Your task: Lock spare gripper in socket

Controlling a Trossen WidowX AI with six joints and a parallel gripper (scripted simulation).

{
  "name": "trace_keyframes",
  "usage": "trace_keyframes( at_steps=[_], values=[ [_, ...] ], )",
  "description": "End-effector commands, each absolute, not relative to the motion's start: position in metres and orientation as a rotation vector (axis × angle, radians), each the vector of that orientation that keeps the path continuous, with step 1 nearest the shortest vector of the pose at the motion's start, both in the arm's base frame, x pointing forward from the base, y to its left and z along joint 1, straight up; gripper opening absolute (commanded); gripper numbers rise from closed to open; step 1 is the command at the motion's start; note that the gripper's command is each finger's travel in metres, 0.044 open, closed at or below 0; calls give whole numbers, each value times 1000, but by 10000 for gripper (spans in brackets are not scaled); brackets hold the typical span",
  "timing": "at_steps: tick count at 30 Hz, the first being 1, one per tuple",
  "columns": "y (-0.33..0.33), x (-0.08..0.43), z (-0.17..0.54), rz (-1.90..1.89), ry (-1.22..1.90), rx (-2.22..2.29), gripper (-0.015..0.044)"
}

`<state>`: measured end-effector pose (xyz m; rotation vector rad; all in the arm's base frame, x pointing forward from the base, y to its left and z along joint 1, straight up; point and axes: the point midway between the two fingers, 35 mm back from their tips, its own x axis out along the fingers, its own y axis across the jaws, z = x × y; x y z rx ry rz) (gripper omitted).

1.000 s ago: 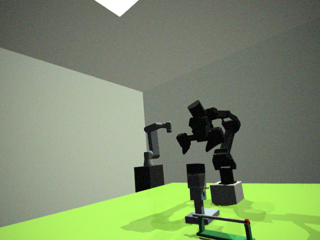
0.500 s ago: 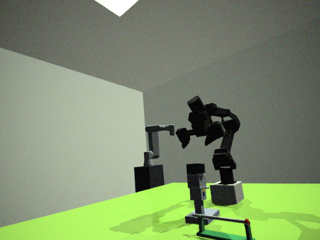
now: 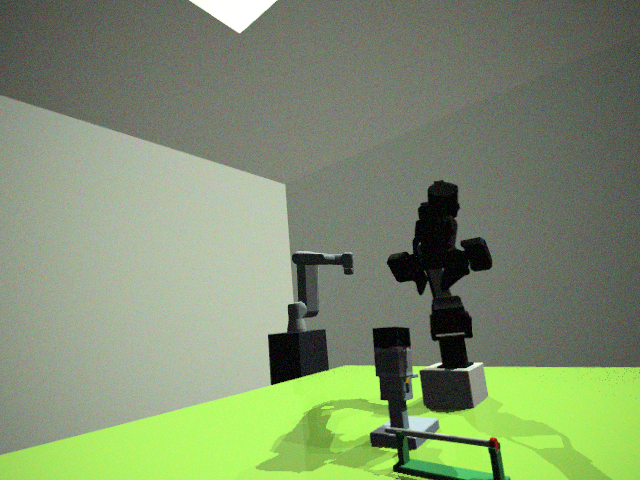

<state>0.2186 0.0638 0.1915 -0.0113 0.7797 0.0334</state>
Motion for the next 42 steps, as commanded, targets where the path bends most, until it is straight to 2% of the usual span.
trace_keyframes(
  at_steps=[1, 10, 19, 28, 36, 42],
  values=[
    [82, 208, 197, 29, 756, -13, 180],
    [105, 196, 206, 48, 718, -62, 180],
    [122, 251, 208, 197, 966, -658, 180],
    [122, 319, 175, 535, 1228, -1126, 180],
    [101, 374, 119, 992, 1375, -1376, 180],
    [101, 380, 113, 1035, 1381, -1389, 180]
  ],
)
